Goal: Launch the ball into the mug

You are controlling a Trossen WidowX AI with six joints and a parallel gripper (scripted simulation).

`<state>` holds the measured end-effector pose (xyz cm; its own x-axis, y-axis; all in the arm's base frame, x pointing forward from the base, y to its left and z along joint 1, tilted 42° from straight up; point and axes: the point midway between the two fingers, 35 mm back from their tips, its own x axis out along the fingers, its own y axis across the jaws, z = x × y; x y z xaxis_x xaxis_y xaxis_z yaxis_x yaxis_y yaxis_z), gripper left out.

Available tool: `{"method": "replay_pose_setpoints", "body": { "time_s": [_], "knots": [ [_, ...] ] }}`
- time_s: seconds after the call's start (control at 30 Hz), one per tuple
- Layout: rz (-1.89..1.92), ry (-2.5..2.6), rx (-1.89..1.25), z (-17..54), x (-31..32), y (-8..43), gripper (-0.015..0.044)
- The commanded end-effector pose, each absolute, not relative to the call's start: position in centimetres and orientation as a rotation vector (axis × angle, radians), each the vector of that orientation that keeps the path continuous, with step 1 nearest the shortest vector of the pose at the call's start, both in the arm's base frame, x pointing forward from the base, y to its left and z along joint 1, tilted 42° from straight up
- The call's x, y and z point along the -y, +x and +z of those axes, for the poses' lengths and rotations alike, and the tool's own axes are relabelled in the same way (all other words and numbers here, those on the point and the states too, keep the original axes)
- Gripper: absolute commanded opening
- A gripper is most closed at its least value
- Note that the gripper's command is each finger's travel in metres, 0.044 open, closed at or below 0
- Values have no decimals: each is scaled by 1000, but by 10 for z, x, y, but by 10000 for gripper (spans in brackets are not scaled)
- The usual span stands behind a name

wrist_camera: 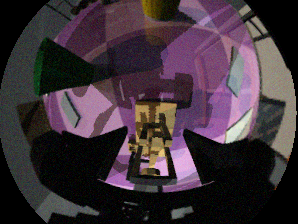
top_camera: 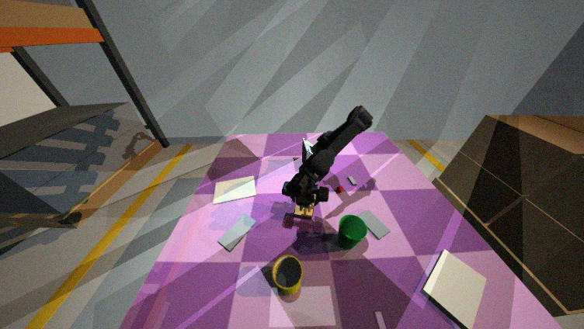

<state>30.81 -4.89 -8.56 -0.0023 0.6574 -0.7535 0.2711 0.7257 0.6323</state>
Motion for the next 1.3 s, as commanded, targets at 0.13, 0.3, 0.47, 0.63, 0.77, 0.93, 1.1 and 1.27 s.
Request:
{"method": "replay_pose_setpoints", "body": {
  "time_s": [0.13,0.3,0.47,0.63,0.77,0.93,1.1,1.27],
  "knots": [
    [359,785,-1593,-97,39,306,440],
    [359,786,-1593,-101,34,305,440],
    [360,774,-1589,-99,36,307,361],
    [360,774,-1589,-99,36,307,230],
    [360,774,-1589,-99,36,307,145],
    [360,774,-1589,-99,36,307,111],
    [357,773,-1591,-64,68,307,0],
    [356,776,-1592,-63,69,307,0]
  ]
}}
